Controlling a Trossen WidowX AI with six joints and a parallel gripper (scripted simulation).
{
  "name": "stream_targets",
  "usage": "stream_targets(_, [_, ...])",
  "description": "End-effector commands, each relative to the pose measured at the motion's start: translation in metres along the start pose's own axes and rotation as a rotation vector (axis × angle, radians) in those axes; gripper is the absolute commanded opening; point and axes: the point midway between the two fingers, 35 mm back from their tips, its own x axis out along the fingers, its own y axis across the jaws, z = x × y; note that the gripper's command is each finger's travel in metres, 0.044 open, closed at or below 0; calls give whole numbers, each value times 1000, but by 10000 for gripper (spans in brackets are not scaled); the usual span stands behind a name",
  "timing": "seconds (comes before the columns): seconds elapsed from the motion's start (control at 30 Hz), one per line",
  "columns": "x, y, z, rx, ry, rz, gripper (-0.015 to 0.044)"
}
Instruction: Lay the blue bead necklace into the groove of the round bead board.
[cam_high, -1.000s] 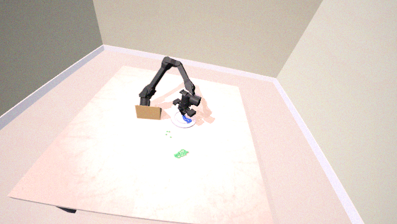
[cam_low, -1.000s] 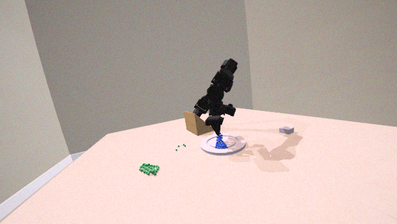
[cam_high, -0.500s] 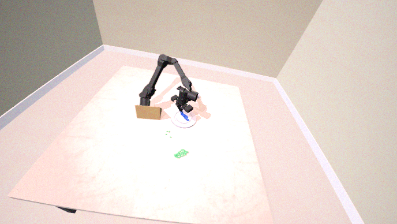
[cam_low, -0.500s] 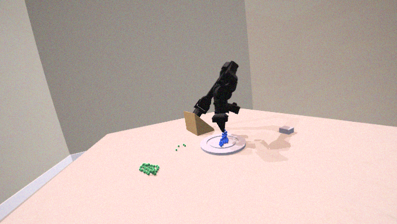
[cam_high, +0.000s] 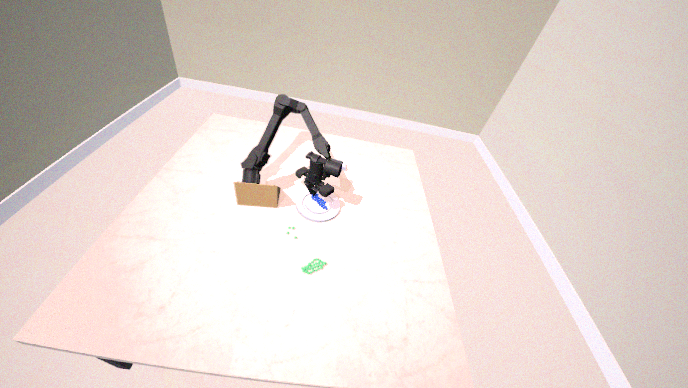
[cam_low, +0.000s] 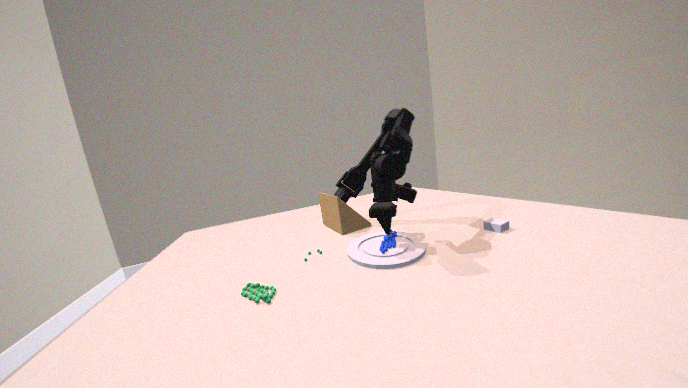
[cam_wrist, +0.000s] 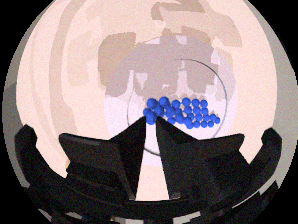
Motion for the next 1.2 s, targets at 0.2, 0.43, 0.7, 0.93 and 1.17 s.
stream_targets(0.2, [5,0,1,-1,-3,1,26])
stream_targets(0.43, [5,0,1,-1,-3,1,210])
stream_targets(0.7, [-2,1,0,0,-2,3,420])
stream_targets(0.93, [-9,3,-1,7,-1,15,440])
stream_targets(1.17, [-15,3,-1,3,-2,9,440])
